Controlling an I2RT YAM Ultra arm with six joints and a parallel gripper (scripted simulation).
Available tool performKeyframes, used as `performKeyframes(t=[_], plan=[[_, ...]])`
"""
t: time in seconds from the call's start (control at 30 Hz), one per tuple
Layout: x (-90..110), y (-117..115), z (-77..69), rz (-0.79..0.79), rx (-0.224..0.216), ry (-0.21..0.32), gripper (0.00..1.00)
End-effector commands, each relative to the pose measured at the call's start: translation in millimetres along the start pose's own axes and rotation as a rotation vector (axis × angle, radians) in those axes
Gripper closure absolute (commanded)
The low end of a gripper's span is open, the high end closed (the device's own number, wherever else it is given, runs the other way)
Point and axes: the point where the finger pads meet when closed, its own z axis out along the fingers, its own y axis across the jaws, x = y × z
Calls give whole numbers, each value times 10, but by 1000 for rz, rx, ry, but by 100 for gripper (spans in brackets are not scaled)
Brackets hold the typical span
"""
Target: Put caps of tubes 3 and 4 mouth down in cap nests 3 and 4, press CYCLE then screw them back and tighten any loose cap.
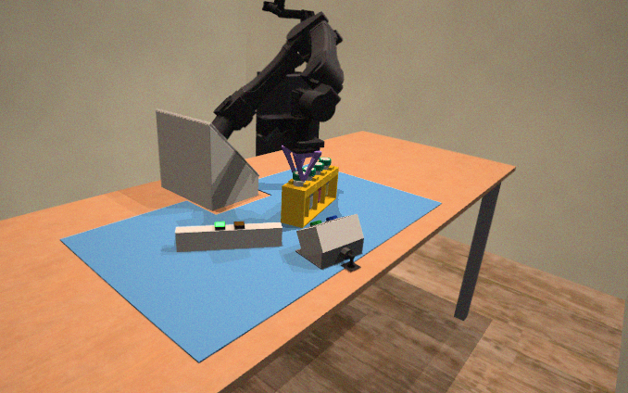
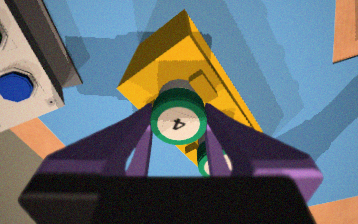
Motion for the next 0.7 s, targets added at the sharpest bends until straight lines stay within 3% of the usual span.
performKeyframes(t=[0.0, 0.3, 0.33, 0.67], plan=[[14, 33, -37, 244, -14, 6, 100], [14, 33, -36, 244, -14, 6, 100], [15, 33, -20, 244, -14, 6, 51], [15, 33, -19, 244, -14, 6, 51]])
